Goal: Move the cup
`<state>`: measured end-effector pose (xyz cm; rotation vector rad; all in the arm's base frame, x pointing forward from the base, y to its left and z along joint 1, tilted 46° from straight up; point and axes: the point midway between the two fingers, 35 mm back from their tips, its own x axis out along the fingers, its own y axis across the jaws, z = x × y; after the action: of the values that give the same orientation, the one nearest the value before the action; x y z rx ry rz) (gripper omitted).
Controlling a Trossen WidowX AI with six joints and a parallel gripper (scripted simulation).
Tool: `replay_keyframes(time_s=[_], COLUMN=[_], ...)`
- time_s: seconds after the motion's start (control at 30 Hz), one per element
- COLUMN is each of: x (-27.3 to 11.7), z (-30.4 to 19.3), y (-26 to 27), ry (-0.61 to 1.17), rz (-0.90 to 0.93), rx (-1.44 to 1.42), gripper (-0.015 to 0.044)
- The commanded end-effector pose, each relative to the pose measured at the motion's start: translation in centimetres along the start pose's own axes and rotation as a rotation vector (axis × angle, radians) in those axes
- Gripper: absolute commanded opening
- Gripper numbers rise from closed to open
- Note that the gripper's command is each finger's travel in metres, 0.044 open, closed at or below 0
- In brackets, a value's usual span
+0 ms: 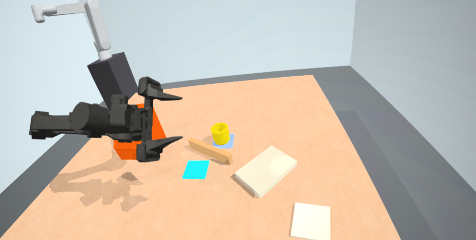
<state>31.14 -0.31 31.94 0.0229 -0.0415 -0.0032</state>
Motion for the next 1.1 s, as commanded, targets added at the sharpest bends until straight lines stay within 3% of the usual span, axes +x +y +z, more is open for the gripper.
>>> replay_keyframes(time_s=[0.0,0.27,0.53,0.8,1.07], x=[0.2,4.9,4.9,1.8,-2.0], z=[-0.2,-11.0,-22.0,-29.5,-34.6], y=[0.0,2.0,4.3,5.3,5.3], ry=[0.011,0.484,0.813,0.861,0.631], rz=[-0.001,-0.187,-0.624,-1.087,-1.474], rx=[0.013,0.483,0.742,0.754,0.593], gripper=[0.0374,0.0167,0.0167,0.0167,0.0167])
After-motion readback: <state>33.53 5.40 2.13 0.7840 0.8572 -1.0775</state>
